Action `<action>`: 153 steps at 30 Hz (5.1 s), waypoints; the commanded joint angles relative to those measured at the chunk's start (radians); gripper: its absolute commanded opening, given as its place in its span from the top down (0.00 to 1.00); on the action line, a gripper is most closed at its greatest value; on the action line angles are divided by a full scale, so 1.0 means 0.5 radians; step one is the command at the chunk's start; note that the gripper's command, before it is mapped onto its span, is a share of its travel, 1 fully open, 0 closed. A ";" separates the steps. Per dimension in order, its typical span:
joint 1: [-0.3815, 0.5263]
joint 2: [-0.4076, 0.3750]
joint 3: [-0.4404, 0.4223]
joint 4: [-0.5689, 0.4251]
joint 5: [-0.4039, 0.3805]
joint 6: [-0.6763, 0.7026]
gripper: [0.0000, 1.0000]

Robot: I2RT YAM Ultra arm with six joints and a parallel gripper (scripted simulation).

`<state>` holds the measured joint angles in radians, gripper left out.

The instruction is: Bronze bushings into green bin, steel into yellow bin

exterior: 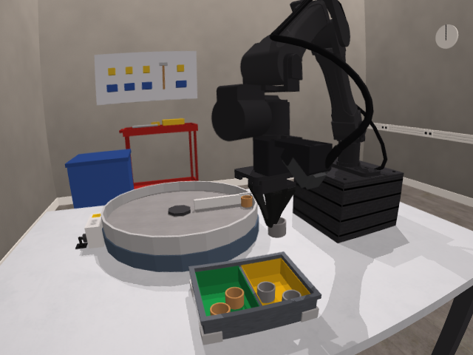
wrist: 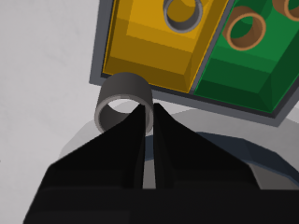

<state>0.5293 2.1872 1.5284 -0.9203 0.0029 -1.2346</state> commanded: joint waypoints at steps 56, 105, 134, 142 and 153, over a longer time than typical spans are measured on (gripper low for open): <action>0.013 -0.022 0.085 -0.020 0.001 0.017 1.00; 0.003 0.177 -0.098 0.356 0.001 0.009 1.00; 0.003 0.187 -0.103 0.367 0.001 0.009 1.00; 0.002 0.232 -0.163 0.407 0.001 0.008 1.00; -0.004 0.326 -0.168 0.519 0.001 0.004 1.00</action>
<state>0.5320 2.3409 1.4448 -0.6880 0.0029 -1.2327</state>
